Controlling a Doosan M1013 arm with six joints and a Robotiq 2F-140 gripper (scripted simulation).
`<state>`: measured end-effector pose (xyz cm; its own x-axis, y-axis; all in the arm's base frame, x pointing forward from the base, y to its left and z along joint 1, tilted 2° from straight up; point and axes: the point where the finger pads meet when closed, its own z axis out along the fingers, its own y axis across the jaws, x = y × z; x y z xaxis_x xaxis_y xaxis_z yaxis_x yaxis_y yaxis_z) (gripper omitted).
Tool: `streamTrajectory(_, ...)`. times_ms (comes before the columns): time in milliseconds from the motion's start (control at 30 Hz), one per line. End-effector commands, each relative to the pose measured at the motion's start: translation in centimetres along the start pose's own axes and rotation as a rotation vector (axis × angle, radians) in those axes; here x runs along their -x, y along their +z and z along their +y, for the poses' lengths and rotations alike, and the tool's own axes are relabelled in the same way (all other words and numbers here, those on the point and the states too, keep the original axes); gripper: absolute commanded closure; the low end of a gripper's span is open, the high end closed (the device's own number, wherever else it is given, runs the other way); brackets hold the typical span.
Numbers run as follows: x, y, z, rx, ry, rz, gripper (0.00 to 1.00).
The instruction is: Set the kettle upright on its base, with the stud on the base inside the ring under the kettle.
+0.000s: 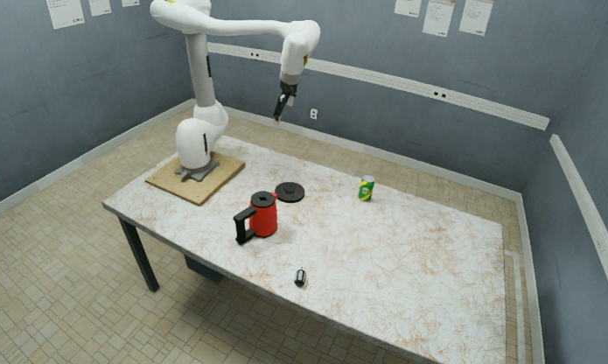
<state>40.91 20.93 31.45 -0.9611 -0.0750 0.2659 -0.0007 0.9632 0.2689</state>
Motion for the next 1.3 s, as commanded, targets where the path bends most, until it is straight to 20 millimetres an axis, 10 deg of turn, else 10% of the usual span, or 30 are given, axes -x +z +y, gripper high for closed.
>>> streamTrajectory(0,0.0,-0.1,0.0,0.001,0.000,-0.001,0.00)
streamTrajectory(533,0.0,-0.1,0.0,0.001,0.000,-0.001,0.00)
streamTrajectory(567,0.0,-0.1,0.0,0.001,0.000,-0.001,0.48)
streamTrajectory(1267,1.4,-0.7,-2.2,-0.010,-0.074,-0.027,0.48)
